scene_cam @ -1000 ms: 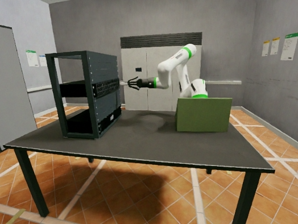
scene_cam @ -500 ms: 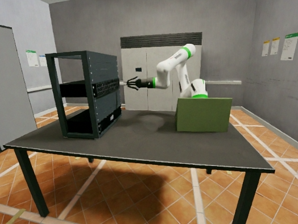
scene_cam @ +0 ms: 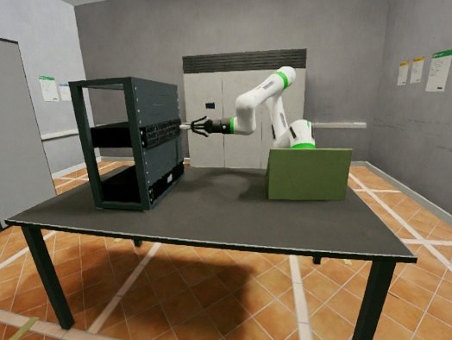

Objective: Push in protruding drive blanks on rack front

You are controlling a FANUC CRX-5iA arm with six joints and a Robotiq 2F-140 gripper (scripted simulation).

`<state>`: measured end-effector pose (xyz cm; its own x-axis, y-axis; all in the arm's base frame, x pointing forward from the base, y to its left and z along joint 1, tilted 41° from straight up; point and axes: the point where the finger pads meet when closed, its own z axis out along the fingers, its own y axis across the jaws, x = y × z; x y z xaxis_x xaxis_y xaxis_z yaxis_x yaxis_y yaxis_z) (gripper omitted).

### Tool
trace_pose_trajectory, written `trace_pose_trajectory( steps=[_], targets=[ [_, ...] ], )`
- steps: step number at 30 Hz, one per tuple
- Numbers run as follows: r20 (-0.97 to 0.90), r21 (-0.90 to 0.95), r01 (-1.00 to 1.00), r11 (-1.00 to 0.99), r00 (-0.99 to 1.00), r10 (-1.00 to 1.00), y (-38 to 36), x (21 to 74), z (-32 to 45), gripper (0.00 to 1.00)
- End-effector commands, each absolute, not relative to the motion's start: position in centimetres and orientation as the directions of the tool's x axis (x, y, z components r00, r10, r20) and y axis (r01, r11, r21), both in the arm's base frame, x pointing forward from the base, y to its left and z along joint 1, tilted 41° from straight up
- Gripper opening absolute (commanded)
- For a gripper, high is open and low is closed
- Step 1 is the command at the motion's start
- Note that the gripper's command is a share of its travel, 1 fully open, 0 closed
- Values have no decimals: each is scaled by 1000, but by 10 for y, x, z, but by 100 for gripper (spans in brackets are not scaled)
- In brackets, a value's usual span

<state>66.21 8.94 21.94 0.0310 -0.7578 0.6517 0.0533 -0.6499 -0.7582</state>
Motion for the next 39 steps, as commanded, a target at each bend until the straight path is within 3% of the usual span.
trace_pose_trajectory(
  steps=[1, 39],
  targets=[
    [652, -758, 55, -650, 31, -758, 90, 662, 220, 10],
    [652, -758, 55, -650, 31, -758, 91, 668, 220, 10]
  ],
)
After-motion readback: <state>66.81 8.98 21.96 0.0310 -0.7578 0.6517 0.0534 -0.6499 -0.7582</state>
